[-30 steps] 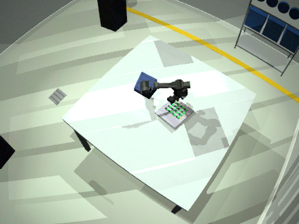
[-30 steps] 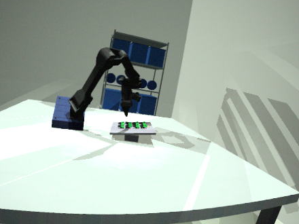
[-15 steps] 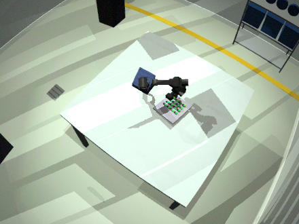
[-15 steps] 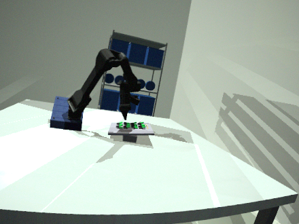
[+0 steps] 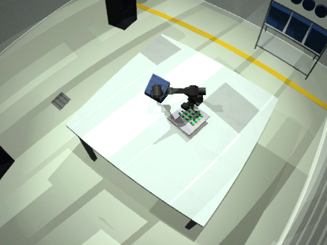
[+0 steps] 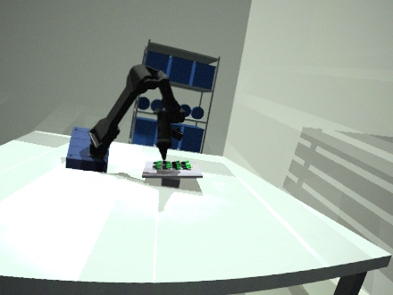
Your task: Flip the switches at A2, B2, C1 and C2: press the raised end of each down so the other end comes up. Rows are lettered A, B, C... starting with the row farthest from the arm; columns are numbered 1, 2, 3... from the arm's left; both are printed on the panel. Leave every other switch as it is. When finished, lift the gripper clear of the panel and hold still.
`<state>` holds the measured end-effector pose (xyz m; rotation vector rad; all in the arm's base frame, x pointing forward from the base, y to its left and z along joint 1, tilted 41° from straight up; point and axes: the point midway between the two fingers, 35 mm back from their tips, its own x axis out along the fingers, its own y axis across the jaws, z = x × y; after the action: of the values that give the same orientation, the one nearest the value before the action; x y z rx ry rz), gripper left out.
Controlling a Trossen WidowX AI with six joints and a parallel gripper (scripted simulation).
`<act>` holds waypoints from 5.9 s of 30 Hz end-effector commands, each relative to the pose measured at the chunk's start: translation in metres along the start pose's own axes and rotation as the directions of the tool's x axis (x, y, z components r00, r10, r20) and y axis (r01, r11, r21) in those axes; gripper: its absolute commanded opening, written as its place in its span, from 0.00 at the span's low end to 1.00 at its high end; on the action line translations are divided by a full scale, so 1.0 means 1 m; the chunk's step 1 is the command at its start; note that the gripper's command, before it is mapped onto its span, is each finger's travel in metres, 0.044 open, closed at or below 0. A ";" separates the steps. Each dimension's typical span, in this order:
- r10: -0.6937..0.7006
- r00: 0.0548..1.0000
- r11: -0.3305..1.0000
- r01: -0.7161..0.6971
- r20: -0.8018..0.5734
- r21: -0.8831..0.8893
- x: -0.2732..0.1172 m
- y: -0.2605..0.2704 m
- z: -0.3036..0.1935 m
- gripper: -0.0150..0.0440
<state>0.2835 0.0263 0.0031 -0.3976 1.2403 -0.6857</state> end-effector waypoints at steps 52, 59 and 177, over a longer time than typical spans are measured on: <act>-0.004 1.000 1.000 0.004 0.002 -0.004 0.007 -0.001 0.000 0.25; 0.002 1.000 1.000 -0.002 -0.004 -0.001 -0.004 0.001 0.001 0.25; -0.003 1.000 1.000 0.003 -0.025 -0.005 -0.055 -0.032 0.003 0.25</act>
<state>0.2710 0.0178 0.0407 -0.4097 1.2683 -0.6967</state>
